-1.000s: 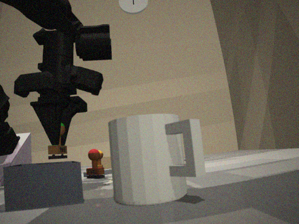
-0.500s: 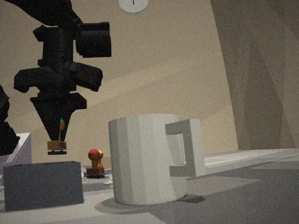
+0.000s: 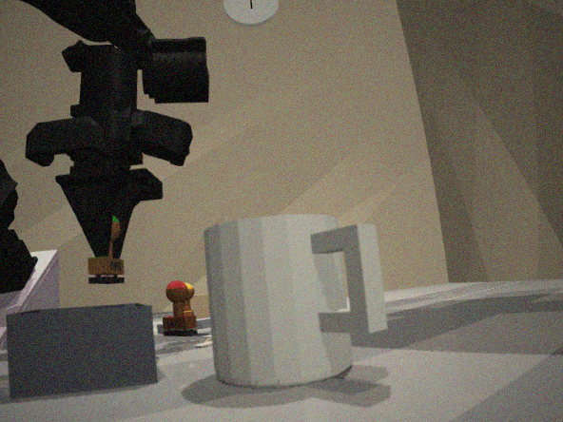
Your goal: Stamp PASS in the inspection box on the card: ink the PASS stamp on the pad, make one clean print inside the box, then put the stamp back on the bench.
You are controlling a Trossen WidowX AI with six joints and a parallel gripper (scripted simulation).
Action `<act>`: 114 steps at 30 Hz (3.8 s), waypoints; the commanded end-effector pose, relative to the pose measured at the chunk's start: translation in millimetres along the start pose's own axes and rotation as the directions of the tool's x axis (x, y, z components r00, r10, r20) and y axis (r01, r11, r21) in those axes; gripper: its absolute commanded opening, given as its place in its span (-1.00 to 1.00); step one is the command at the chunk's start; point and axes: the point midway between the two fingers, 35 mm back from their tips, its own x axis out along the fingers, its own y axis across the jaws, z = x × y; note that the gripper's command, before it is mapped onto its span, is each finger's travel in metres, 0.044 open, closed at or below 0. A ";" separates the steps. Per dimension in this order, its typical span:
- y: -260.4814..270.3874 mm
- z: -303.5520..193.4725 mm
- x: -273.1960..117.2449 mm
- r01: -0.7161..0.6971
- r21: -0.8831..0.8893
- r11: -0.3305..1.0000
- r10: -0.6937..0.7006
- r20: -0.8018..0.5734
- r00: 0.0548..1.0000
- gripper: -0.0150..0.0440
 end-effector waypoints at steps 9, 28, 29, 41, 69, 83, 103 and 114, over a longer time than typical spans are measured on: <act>10.9 16.4 -7.7 -0.010 0.005 1.000 0.010 0.007 1.000 -0.49; 72.9 73.7 -16.6 -0.023 0.005 1.000 0.023 0.012 1.000 -0.49; 76.8 76.2 -16.8 -0.023 0.005 1.000 0.023 0.012 1.000 -0.49; 128.6 102.1 -16.5 -0.024 0.007 1.000 0.024 0.013 1.000 -0.49; 199.6 120.5 -3.0 -0.017 0.010 1.000 0.017 0.013 1.000 -0.49; 199.8 121.0 6.4 -0.017 0.011 1.000 0.016 0.013 1.000 -0.49; 199.9 121.4 19.7 -0.016 0.011 1.000 0.015 0.013 1.000 -0.49; 199.8 121.3 26.9 -0.015 0.012 1.000 0.015 0.013 1.000 -0.49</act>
